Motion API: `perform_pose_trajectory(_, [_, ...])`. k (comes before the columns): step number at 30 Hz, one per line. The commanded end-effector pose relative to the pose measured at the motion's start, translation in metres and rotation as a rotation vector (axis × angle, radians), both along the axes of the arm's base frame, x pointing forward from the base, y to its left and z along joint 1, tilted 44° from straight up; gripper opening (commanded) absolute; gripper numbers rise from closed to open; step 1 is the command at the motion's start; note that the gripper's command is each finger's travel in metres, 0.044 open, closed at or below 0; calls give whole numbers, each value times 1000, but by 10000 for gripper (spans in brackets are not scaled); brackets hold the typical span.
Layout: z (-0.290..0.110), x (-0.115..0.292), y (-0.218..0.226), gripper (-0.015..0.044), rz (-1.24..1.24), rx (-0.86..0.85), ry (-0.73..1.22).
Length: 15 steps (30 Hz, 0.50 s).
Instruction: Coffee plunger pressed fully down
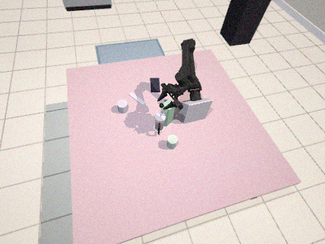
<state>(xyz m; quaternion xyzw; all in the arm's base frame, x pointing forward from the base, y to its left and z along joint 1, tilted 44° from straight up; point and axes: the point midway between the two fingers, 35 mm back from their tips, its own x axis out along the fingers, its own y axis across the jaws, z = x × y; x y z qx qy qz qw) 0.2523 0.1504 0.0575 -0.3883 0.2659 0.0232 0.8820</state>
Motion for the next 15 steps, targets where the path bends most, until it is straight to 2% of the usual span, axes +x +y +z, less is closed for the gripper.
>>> perform_pose_trajectory(1, [-3, -1, -2, 230, 5, -7, 9])
perform_pose_trajectory(5, [-3, -1, -2, 125, 5, -7, 9])
perform_pose_trajectory(15, [-3, -1, -2, 115, 5, -7, 9])
